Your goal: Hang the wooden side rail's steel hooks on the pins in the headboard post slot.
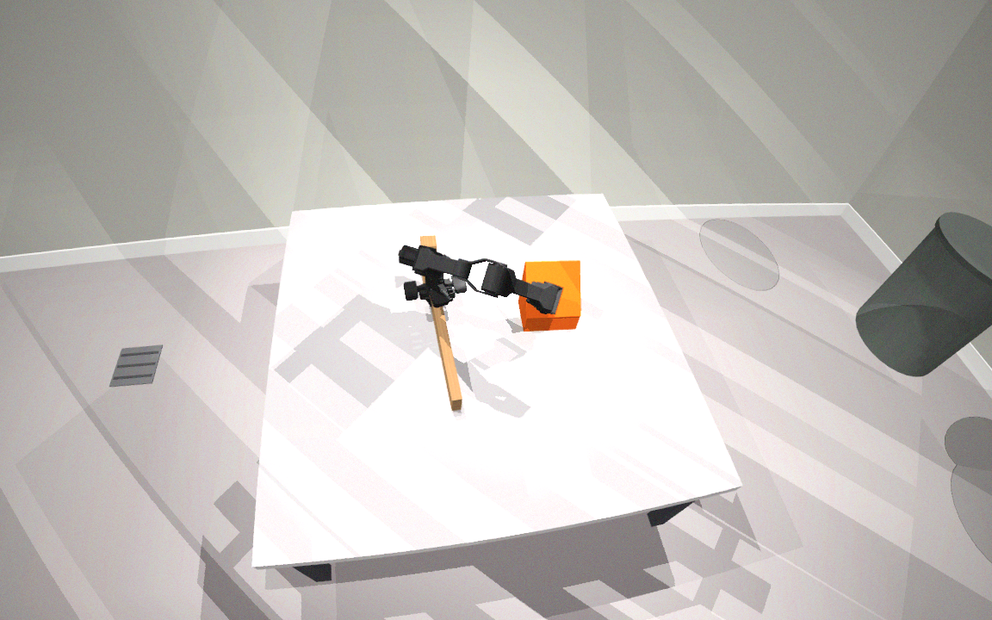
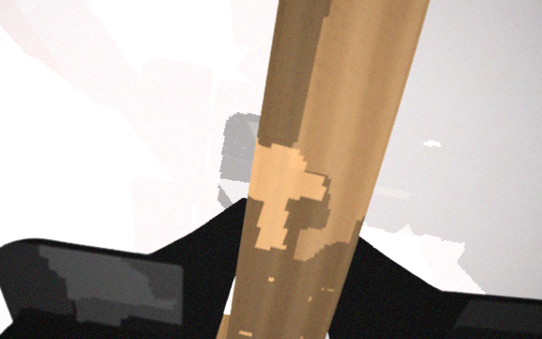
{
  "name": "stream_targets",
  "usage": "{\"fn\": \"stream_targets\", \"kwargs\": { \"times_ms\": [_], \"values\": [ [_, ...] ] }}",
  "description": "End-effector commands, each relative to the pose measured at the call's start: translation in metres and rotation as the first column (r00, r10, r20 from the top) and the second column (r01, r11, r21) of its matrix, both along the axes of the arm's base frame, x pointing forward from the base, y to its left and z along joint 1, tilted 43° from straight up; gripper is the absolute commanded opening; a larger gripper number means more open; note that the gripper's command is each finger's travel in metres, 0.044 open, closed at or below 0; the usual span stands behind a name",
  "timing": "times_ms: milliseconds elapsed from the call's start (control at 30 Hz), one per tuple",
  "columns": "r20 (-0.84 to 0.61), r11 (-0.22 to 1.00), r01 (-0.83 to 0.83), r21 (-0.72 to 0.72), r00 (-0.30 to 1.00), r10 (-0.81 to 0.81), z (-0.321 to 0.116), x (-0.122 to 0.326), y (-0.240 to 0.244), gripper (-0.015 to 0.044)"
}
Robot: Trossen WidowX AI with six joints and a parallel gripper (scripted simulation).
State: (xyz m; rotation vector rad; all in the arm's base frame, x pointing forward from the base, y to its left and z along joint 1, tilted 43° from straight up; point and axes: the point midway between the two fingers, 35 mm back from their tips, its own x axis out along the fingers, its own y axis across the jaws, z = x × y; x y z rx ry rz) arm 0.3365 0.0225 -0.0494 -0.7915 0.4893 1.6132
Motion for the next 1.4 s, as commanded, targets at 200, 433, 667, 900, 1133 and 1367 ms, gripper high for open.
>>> {"fn": "stream_targets", "kwargs": {
  "times_ms": [200, 433, 667, 900, 1133, 1367],
  "values": [
    [0.009, 1.000, 0.006, -0.009, 1.000, -0.006, -0.0004, 0.0021, -0.0076, 0.0000],
    [0.009, 1.000, 0.006, -0.009, 1.000, -0.006, -0.0006, 0.0029, -0.0082, 0.0000],
    [0.009, 1.000, 0.006, -0.009, 1.000, -0.006, -0.0012, 0.0032, -0.0087, 0.0000],
    [0.009, 1.000, 0.006, -0.009, 1.000, -0.006, -0.0019, 0.0025, -0.0092, 0.0000],
    [0.009, 1.000, 0.006, -0.009, 1.000, -0.006, -0.0031, 0.0018, -0.0093, 0.0000],
    [0.009, 1.000, 0.006, -0.009, 1.000, -0.006, -0.0038, 0.0014, -0.0097, 0.0000]
  ]
}}
